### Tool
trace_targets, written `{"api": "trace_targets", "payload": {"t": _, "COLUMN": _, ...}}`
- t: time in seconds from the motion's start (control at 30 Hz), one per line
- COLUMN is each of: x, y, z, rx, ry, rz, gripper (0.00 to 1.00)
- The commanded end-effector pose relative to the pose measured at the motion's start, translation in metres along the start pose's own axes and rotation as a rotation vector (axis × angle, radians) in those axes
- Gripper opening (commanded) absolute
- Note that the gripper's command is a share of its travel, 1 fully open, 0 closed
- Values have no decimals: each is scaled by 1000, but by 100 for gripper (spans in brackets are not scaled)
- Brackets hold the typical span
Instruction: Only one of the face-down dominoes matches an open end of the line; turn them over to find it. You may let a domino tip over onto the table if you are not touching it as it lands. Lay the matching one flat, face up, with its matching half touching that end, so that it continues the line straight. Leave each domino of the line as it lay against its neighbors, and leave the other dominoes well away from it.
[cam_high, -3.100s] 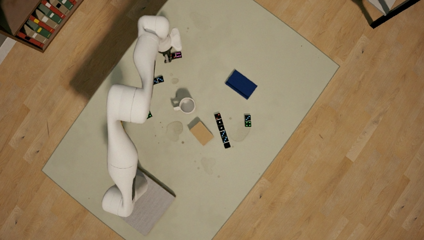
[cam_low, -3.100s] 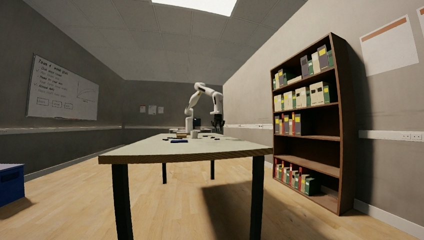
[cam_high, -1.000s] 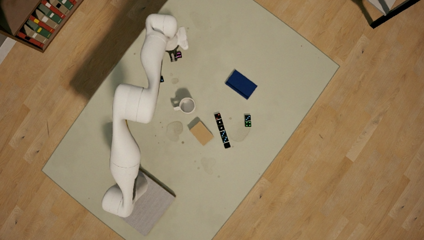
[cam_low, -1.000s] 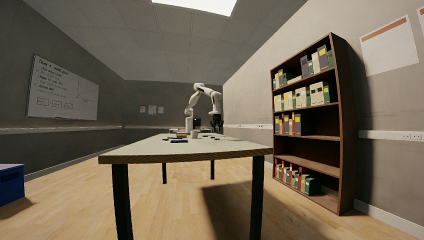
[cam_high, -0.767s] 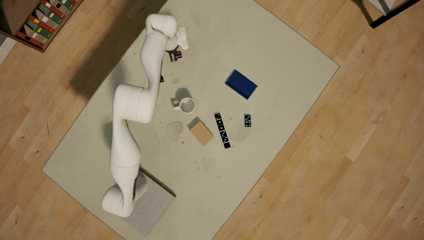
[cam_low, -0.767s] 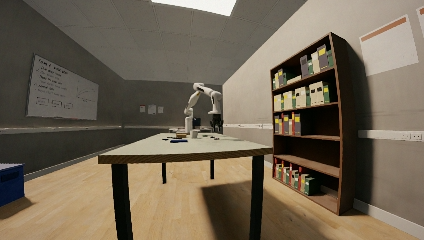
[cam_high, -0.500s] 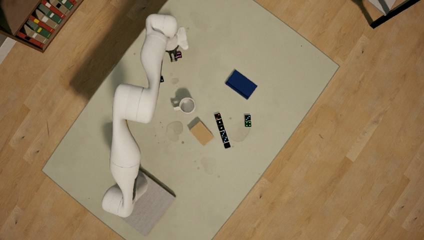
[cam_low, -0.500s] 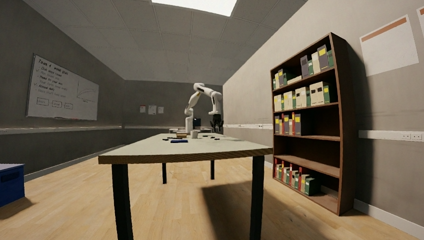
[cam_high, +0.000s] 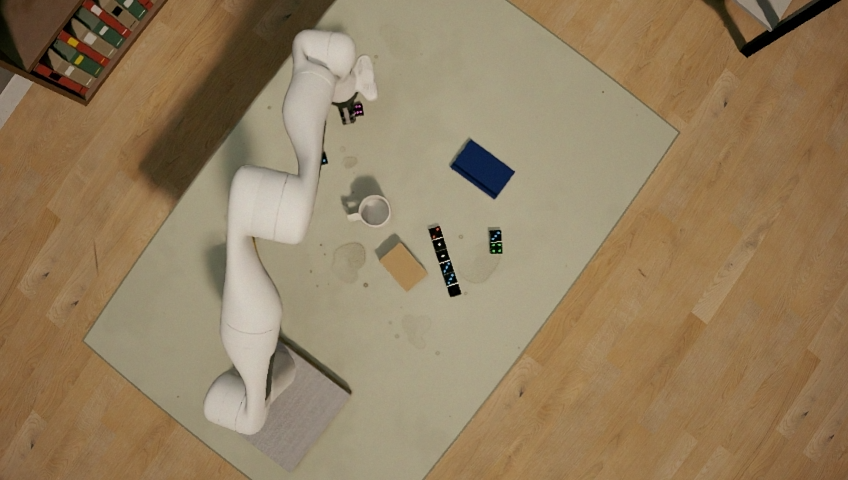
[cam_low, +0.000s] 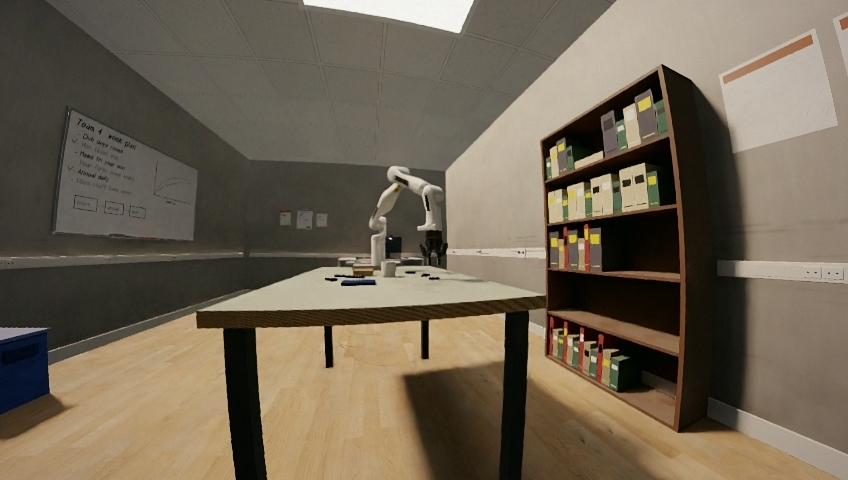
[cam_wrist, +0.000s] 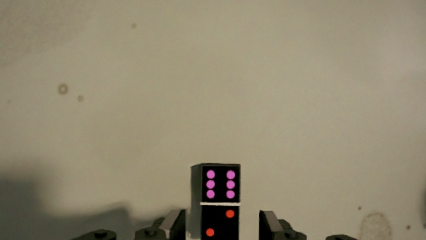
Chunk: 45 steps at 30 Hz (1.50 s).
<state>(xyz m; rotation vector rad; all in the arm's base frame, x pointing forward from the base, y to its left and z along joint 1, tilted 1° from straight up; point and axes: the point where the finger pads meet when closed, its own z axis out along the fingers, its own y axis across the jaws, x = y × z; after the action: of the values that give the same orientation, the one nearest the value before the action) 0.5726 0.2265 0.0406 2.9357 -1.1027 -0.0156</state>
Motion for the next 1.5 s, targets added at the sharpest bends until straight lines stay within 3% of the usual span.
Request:
{"api": "trace_targets", "payload": {"t": 0.0, "x": 0, "y": -1, "z": 2, "rx": 2, "ry": 1, "rz": 0, "gripper": 49}}
{"api": "trace_targets", "payload": {"t": 0.83, "x": 1, "y": -2, "z": 35, "rx": 2, "ry": 1, "rz": 0, "gripper": 49}}
{"api": "trace_targets", "payload": {"t": 1.47, "x": 1, "y": -2, "z": 40, "rx": 2, "ry": 1, "rz": 0, "gripper": 49}}
